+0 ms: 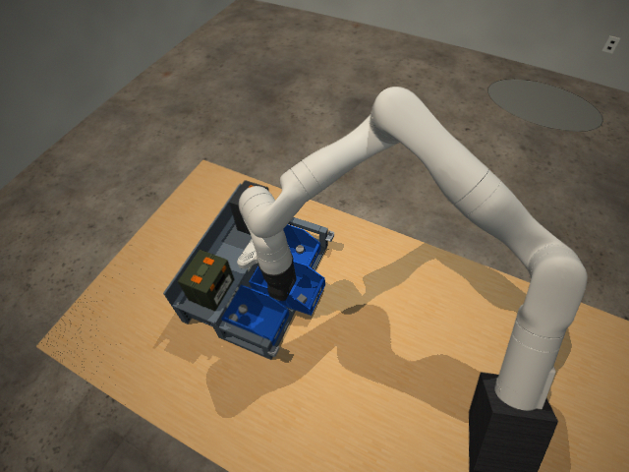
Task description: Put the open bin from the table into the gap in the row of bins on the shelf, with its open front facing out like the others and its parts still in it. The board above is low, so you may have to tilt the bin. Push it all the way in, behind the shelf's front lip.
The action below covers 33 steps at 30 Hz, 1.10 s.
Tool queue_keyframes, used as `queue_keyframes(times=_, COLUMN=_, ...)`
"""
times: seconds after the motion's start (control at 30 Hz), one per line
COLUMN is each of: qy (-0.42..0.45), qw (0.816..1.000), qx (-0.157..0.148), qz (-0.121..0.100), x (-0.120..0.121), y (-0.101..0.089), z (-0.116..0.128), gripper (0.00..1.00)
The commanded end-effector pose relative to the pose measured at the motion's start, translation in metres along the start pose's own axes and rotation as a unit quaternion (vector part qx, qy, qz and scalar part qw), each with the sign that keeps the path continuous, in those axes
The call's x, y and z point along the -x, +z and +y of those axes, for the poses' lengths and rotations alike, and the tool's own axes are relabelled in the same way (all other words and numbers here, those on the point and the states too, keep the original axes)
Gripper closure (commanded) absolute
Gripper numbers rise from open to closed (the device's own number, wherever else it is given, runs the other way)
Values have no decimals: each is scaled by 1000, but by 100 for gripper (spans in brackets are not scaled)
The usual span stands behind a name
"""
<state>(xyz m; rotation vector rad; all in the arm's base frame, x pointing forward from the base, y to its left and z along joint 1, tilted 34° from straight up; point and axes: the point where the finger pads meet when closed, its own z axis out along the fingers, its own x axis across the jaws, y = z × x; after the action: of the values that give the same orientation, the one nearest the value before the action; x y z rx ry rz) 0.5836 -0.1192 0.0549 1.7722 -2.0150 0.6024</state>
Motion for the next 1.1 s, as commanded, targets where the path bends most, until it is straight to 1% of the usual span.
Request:
queue_keyframes(times=0.0, qy=-4, qw=1000, qx=-1, qz=5, x=-2, y=-1, z=-1, gripper=100)
queue_keyframes(times=0.83, qy=-5, qw=1000, qx=-1, qz=6, x=-2, y=-1, z=0, gripper=100)
queue_keyframes(times=1.07, qy=-5, qw=1000, qx=-6, qz=6, x=-2, y=0, z=0, gripper=100)
